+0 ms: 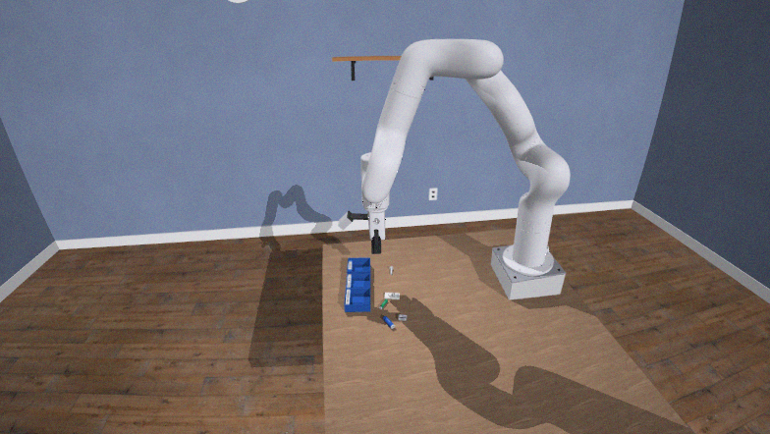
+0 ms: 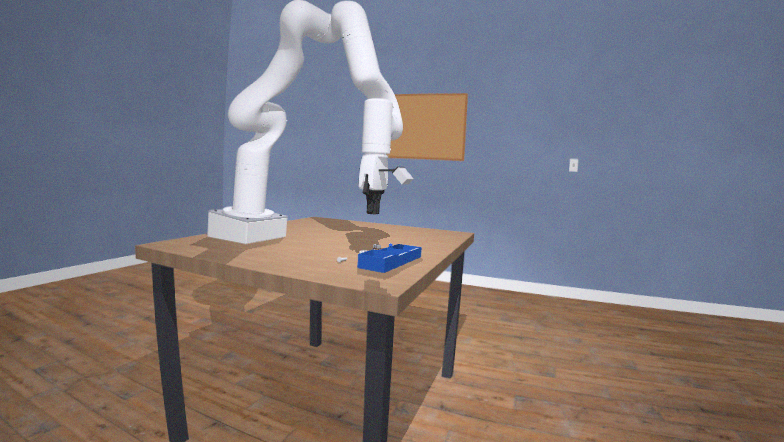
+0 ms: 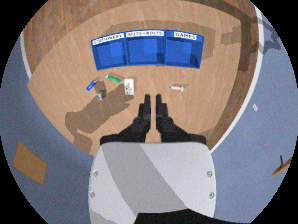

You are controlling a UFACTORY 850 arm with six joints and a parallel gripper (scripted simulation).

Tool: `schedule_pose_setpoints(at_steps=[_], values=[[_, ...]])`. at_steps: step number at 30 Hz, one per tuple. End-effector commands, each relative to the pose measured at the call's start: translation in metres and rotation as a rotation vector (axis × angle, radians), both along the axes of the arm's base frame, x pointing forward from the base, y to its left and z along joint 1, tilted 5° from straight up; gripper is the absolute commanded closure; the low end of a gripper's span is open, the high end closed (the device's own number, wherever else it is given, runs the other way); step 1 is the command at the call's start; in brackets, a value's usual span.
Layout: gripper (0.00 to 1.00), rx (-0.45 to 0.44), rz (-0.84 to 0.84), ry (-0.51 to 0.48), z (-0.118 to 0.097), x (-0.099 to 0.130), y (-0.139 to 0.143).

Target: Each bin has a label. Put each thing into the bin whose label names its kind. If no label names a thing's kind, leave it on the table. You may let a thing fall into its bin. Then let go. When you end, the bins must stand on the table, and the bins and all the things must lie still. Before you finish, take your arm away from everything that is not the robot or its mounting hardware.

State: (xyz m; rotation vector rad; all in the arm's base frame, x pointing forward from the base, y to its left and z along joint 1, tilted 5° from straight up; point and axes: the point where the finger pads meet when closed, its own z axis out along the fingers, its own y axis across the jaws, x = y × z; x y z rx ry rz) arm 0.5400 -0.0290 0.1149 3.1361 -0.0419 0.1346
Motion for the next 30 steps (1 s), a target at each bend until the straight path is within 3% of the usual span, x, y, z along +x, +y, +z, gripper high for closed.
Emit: schedule_pose_setpoints(at_steps=[1, 13, 19, 30], values=[[0.93, 0.003, 0.001, -0.001, -0.021, 0.023, -0.024], [0.93, 0.003, 0.001, -0.001, -0.065, 0.067, -0.077], [0.93, 0.003, 0.001, -0.001, -0.065, 0.067, -0.077], [0.93, 0.003, 0.001, -0.001, -0.089, 0.069, -0.077]])
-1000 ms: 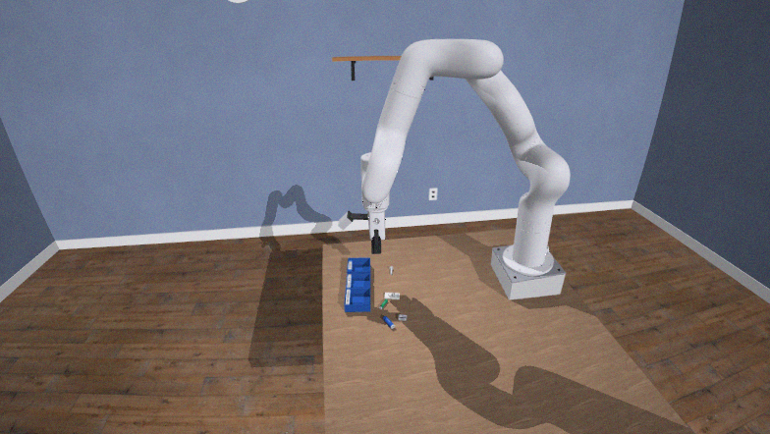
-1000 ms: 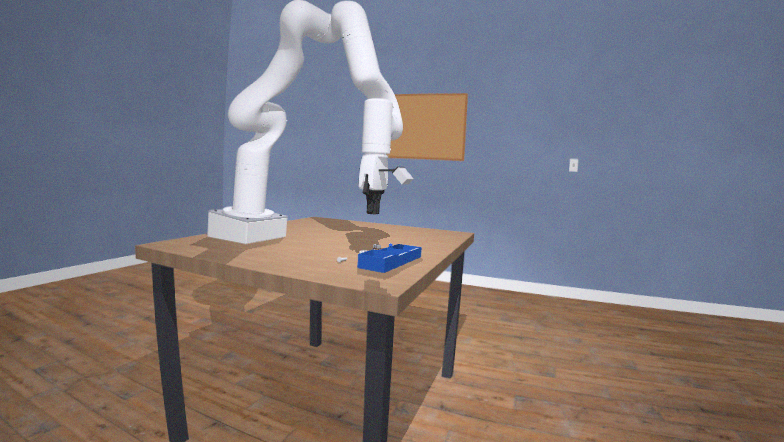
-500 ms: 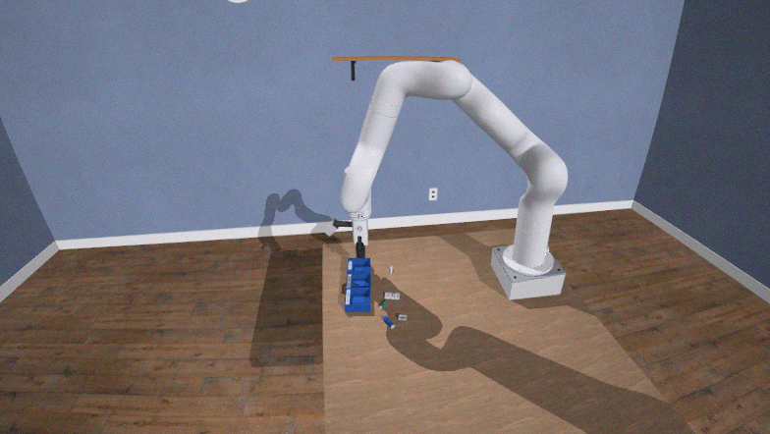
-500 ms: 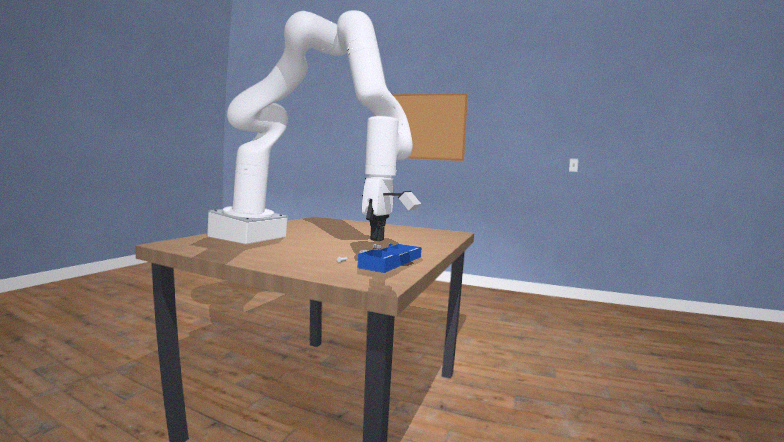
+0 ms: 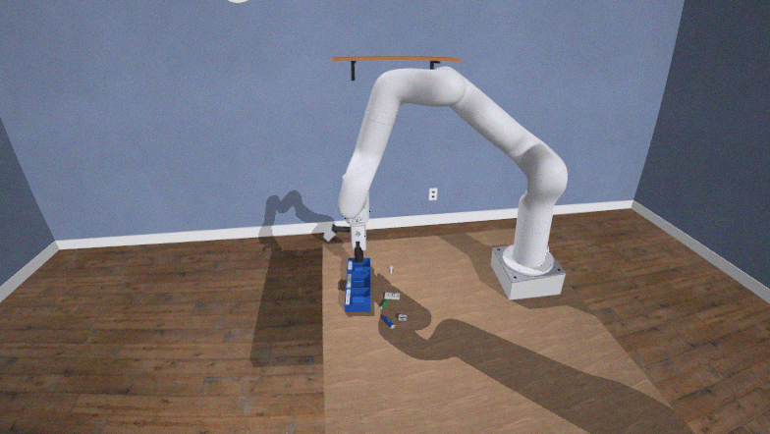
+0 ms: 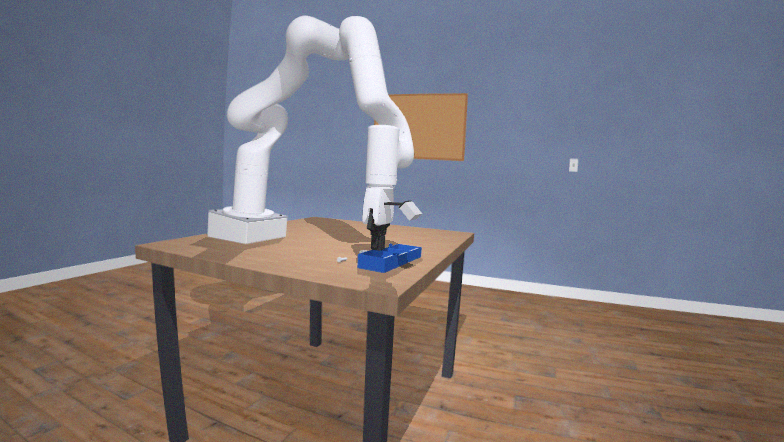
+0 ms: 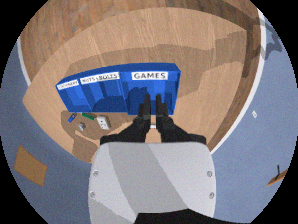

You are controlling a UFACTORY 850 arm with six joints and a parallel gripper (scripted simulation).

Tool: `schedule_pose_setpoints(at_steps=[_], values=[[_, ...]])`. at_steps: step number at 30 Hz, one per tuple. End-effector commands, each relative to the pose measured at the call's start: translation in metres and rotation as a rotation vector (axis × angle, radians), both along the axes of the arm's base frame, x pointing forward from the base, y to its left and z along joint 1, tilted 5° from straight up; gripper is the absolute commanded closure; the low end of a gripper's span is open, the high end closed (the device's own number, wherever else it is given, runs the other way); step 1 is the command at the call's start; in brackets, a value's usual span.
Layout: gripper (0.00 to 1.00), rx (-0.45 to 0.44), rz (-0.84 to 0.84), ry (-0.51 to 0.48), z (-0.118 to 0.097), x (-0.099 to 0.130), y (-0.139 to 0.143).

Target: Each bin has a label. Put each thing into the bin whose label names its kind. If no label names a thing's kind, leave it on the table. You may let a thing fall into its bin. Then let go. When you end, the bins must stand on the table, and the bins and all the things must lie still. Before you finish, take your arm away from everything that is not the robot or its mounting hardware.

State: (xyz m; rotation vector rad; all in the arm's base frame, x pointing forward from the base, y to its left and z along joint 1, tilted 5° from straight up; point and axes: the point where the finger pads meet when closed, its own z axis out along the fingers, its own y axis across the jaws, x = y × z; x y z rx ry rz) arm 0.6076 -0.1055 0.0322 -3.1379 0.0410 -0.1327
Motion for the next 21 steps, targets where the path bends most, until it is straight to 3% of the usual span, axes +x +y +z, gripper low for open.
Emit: schedule_pose_setpoints(at_steps=[1, 11, 21], values=[[0.93, 0.000, 0.000, -0.002, -0.009, 0.002, 0.000], [0.93, 0.000, 0.000, -0.002, -0.035, 0.004, 0.000], [0.93, 0.000, 0.000, -0.002, -0.035, 0.004, 0.000]])
